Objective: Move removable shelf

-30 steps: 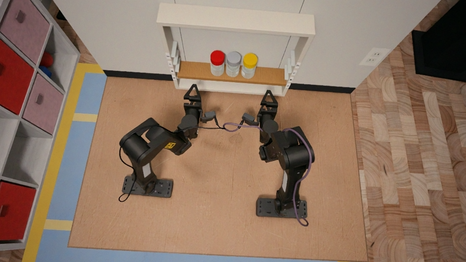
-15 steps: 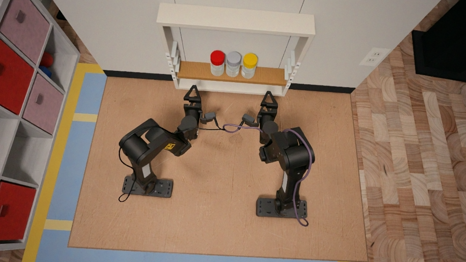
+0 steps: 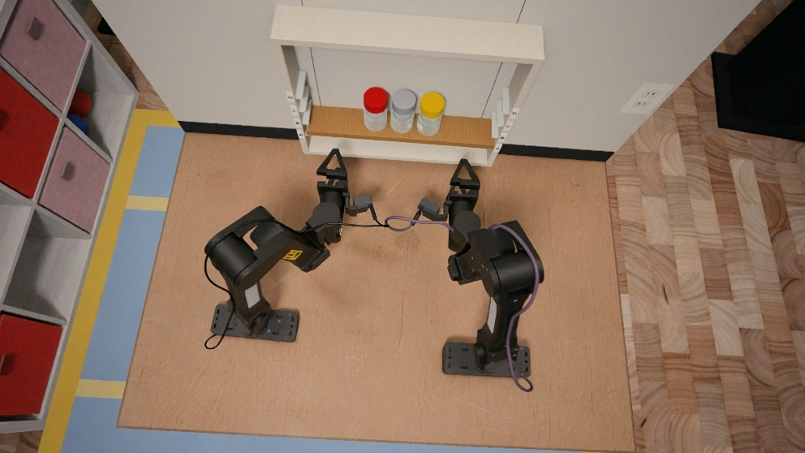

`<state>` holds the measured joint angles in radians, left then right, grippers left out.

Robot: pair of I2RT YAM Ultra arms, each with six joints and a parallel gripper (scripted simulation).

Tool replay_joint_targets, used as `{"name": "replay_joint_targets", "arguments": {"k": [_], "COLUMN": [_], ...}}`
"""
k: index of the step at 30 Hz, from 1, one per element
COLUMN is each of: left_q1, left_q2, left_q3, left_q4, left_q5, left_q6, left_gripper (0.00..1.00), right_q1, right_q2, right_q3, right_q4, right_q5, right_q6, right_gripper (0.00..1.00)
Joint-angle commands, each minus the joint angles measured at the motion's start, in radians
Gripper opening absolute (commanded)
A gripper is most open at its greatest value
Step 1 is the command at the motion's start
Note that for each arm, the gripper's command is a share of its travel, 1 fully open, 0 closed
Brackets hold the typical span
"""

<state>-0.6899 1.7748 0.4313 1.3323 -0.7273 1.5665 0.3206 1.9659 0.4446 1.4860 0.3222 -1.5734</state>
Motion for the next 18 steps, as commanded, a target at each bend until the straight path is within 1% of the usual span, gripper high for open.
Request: {"name": "replay_joint_targets", "arguments": {"k": [1, 18], "left_q1": [-0.010, -0.020], "left_q2": [-0.023, -0.030], "left_q3": [-0.019, -0.029], "left_q4": [0.007, 0.010], "left_q5": [-0.013, -0.022], "left_q6": [0.004, 0.004], "left_gripper": [1.00, 1.00], "right_q1": [0.012, 0.016], "right_q2": [-0.029, -0.035], "right_q3": [-0.020, -0.033], "right_q4": [0.026, 0.033], "right_q5": [0.011, 0.016], "right_q6": [0.003, 0.003], "right_gripper": [1.00, 1.00]}}
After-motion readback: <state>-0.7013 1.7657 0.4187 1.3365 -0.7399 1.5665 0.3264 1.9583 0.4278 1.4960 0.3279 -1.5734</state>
